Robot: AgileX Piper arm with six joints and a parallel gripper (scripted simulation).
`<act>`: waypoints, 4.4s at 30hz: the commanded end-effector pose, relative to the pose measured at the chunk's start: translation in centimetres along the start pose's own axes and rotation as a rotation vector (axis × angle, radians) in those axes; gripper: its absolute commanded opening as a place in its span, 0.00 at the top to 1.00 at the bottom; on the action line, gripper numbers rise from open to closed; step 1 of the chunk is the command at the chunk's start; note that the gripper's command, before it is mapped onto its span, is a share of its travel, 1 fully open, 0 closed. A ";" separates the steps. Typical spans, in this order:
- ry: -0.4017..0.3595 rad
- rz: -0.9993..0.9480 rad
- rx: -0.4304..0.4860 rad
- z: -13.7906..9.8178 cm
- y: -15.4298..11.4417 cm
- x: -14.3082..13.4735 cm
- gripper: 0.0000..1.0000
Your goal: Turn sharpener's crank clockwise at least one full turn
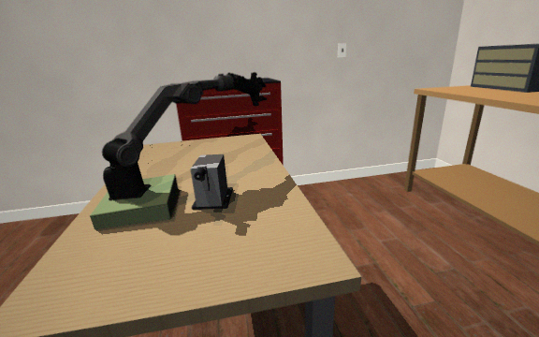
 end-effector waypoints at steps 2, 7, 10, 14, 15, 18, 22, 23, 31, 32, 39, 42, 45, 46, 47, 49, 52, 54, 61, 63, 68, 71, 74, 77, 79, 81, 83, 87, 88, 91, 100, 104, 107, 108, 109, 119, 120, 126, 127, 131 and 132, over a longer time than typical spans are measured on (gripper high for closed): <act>-0.005 -0.001 -0.005 -0.5 1.4 -0.4 0.31; -0.061 0.016 -0.031 -1.4 3.4 -1.1 0.31; -0.071 0.018 -0.036 -1.6 3.9 -1.3 0.31; -0.073 0.019 -0.036 -2.3 5.5 -2.2 0.31; -0.073 0.019 -0.036 -2.6 5.9 -2.4 0.31; -0.073 0.019 -0.036 -3.2 7.1 -3.0 0.31; -0.142 0.043 -0.066 -4.2 8.6 -3.7 0.31; -0.143 0.043 -0.065 -4.4 8.9 -4.0 0.31; -0.141 0.042 -0.067 -6.0 11.2 -5.2 0.31; -0.172 0.054 -0.078 -6.3 11.5 -5.4 0.31; -0.209 0.070 -0.096 -8.4 13.8 -6.8 0.31; -0.239 0.083 -0.108 -9.3 14.8 -7.4 0.31; -0.267 0.095 -0.118 -9.5 14.9 -7.6 0.31; -0.275 0.100 -0.126 -10.0 15.4 -7.6 0.31; -0.279 0.102 -0.124 -10.3 15.6 -8.0 0.31; -0.277 0.101 -0.125 -10.9 16.2 -8.4 0.31; -0.277 0.101 -0.125 -12.0 17.1 -9.1 0.31; -0.306 0.116 -0.136 -12.7 17.6 -9.5 0.31; -0.344 0.136 -0.153 -14.5 18.9 -10.5 0.31; -0.344 0.136 -0.153 -15.2 19.4 -11.0 0.31; -0.396 0.166 -0.175 -17.1 20.5 -11.8 0.31; -0.411 0.175 -0.180 -18.3 21.1 -12.6 0.31; -0.410 0.174 -0.180 -19.5 21.7 -13.3 0.31; -0.410 0.174 -0.180 -20.3 22.0 -13.7 0.31; -0.436 0.190 -0.190 -20.6 22.2 -13.8 0.31; -0.474 0.216 -0.208 -21.5 22.5 -14.2 0.31; -0.475 0.217 -0.206 -22.3 22.7 -14.7 0.31; -0.476 0.217 -0.206 -24.0 23.3 -15.6 0.31; -0.476 0.217 -0.206 -24.5 23.5 -15.8 0.31; -0.538 0.262 -0.233 -25.7 23.8 -16.2 0.31; -0.540 0.263 -0.232 -28.8 24.3 -17.8 0.31; -0.605 0.314 -0.255 -30.6 24.4 -18.6 0.31; -0.602 0.313 -0.256 -31.9 24.5 -19.2 0.31; -0.602 0.313 -0.256 -32.4 24.5 -19.4 0.31; -0.602 0.313 -0.256 -32.8 24.6 -19.6 0.31; -0.663 0.366 -0.280 -36.4 24.3 -21.0 0.31; -0.663 0.366 -0.280 -36.9 24.3 -21.2 0.31; -0.722 0.424 -0.302 -39.5 23.8 -22.2 0.31; -0.722 0.423 -0.302 -40.0 23.7 -22.4 0.31; -0.722 0.423 -0.302 -40.9 23.6 -22.8 0.31; -0.723 0.424 -0.302 -41.4 23.5 -22.9 0.31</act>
Point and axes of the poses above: the point where the finger pads meet when closed, its own z axis out along the fingers, its own x axis across the jaws, y = z × x, the point moved 2 cm from there along -z, back along the fingers, and after that the axes turned 15 degrees about -z, right-handed, at the moved point
